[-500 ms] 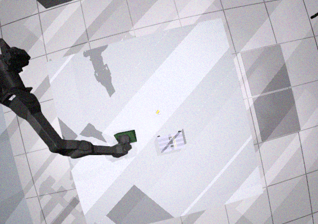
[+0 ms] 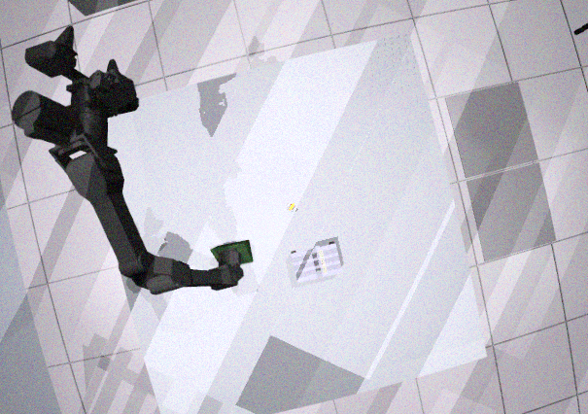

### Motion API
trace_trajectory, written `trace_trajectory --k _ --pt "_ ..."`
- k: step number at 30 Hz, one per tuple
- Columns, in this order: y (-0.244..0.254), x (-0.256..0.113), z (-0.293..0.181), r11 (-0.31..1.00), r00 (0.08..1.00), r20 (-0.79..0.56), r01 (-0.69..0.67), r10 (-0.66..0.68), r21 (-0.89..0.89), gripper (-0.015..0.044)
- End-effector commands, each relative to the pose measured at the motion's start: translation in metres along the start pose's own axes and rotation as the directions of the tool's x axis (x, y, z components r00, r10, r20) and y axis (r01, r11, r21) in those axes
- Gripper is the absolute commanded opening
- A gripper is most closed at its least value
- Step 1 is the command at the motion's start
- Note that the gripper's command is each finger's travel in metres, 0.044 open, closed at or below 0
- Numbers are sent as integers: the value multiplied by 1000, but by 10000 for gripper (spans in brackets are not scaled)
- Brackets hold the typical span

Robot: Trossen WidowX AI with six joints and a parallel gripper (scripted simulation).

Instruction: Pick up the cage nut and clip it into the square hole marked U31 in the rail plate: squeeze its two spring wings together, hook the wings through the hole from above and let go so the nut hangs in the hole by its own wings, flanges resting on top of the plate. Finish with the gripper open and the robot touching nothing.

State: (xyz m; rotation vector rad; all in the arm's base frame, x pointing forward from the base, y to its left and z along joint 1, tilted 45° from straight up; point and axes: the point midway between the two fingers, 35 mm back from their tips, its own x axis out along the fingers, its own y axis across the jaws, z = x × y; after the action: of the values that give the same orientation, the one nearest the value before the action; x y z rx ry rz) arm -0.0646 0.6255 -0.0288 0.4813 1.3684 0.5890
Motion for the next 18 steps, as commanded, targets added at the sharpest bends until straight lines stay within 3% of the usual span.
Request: trace_trajectory --k 1,9,18 --pt "-33 0 52 988 989 82 128 -121 -91 440" --pt "-118 -20 160 870 895 202 438 -398 -226 440" --pt "-232 -83 254 587 673 217 730 -707 -350 440"
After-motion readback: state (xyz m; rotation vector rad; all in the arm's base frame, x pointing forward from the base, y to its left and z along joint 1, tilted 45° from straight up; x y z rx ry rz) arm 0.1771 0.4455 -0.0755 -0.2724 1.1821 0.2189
